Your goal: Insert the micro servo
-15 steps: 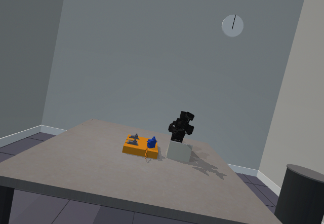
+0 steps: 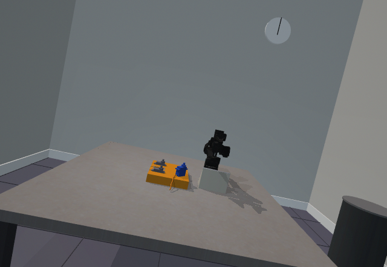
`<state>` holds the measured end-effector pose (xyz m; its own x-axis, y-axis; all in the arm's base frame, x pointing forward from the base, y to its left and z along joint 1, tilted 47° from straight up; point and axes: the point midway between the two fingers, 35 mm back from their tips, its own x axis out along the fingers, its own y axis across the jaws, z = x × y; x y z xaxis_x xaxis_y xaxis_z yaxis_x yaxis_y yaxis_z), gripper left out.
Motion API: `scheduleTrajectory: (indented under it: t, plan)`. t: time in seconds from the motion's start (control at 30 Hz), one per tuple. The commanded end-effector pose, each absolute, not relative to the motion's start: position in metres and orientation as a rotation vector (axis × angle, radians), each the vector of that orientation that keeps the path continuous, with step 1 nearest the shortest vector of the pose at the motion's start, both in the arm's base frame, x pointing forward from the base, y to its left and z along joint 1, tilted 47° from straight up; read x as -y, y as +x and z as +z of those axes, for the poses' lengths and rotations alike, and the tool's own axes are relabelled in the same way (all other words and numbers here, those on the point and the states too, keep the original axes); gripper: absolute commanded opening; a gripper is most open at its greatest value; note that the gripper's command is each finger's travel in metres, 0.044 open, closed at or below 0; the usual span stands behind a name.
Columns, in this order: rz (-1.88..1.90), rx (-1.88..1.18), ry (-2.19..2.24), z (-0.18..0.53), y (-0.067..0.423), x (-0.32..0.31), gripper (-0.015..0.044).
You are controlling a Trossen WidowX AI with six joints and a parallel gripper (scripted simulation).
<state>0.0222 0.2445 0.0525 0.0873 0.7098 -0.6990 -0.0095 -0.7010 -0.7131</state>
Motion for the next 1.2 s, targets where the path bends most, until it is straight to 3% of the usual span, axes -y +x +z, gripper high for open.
scheduleTrajectory:
  t: [0.0,1.17]
  plan:
    - [1.67,0.503,-1.812,0.049,0.034,-0.243,0.044]
    - [1.204,-0.889,-1.591,0.027,0.125,-0.204,0.044]
